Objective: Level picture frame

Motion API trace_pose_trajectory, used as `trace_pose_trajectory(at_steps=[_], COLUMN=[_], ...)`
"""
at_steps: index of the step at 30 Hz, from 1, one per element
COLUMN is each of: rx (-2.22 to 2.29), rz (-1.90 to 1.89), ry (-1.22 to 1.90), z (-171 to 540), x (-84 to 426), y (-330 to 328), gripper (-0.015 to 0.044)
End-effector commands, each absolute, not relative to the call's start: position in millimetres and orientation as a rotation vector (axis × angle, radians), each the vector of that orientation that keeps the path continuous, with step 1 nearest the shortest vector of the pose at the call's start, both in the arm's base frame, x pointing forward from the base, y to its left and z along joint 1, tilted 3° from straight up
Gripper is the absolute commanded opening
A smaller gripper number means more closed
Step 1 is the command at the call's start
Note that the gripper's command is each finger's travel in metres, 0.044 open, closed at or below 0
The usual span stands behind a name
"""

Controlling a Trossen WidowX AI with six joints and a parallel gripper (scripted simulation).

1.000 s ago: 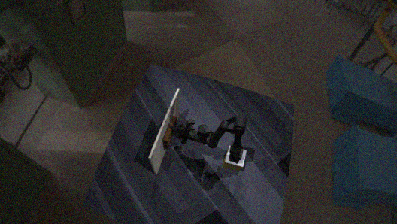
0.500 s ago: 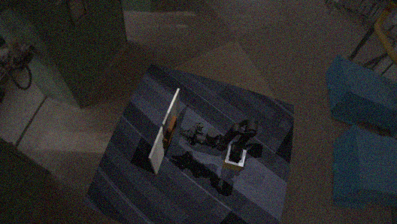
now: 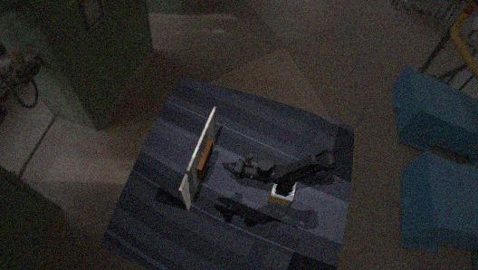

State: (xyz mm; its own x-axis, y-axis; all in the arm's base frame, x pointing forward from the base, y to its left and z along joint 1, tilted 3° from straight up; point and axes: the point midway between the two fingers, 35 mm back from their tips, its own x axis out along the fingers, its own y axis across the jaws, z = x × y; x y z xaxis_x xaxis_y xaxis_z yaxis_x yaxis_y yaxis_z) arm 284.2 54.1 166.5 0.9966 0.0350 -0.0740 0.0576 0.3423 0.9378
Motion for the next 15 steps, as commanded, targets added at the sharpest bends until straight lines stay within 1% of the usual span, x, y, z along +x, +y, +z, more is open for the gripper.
trace_pose_trajectory(at_steps=[1, 12, 15], rx=[1.152, 1.048, 1.035], rz=[-0.024, -0.039, -0.042], ry=[0.097, 0.106, 0.105], z=[173, 165, 162], x=[253, 201, 195], y=[58, 46, 43], gripper=[0.026, 0.026, 0.026])
